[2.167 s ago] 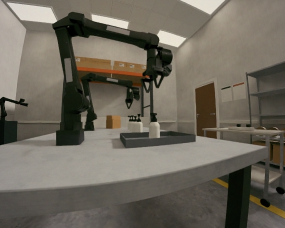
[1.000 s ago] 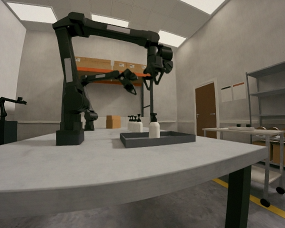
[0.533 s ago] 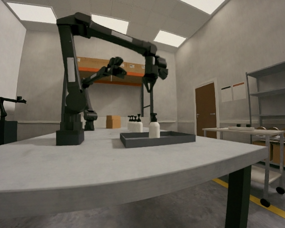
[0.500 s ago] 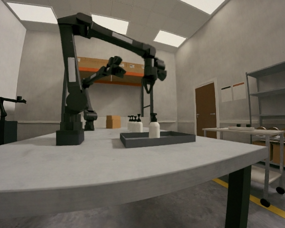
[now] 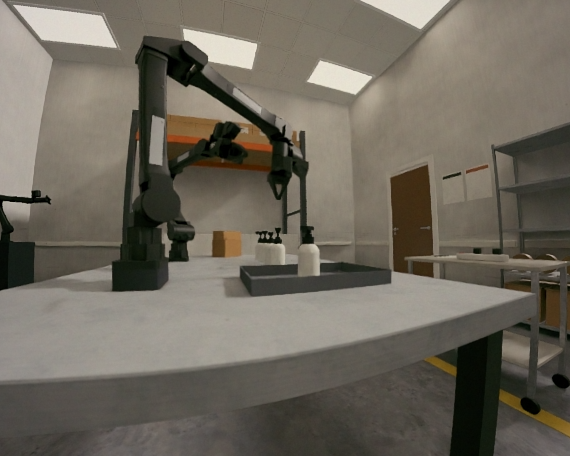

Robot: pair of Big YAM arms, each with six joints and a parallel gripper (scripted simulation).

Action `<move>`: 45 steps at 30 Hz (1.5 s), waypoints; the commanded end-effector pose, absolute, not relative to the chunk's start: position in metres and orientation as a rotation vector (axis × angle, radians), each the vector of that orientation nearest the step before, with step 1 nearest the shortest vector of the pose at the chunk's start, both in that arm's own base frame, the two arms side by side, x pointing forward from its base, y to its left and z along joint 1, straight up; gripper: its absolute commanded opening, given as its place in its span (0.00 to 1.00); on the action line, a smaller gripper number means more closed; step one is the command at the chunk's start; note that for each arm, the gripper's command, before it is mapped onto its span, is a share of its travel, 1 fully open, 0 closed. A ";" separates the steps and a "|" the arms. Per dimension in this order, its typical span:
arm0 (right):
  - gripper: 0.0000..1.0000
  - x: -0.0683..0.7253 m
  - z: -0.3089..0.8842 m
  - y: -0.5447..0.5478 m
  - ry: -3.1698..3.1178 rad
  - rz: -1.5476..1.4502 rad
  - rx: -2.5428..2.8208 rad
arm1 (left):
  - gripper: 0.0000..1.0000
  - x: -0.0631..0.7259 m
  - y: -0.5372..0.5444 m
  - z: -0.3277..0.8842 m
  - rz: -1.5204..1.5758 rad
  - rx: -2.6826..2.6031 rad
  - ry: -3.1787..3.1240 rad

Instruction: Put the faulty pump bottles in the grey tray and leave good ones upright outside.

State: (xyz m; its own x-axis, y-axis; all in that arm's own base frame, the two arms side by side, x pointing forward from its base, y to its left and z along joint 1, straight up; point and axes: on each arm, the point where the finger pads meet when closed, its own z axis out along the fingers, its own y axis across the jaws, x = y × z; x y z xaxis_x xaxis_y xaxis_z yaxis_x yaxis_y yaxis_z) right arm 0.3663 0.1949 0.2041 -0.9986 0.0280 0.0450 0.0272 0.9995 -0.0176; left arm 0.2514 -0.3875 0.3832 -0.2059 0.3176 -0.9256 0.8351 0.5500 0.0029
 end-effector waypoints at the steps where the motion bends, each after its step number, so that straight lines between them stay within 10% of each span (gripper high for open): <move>1: 0.00 0.385 0.227 0.224 -3.167 -0.021 -0.099 | 0.00 0.241 -0.318 0.423 -0.623 0.867 1.728; 45: 0.00 0.378 0.132 0.222 -3.158 -0.017 -0.085 | 0.00 0.207 -0.200 0.419 -0.529 0.711 1.740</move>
State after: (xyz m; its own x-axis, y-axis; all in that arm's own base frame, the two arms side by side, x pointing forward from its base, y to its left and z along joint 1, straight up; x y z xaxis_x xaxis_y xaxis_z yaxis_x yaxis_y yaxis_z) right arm 0.3614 0.2144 0.1124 -0.9982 0.0339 0.0490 0.0325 0.9990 -0.0300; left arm 0.2055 -0.1985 0.4135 -0.2011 0.1915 -0.9607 0.6941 0.7198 -0.0018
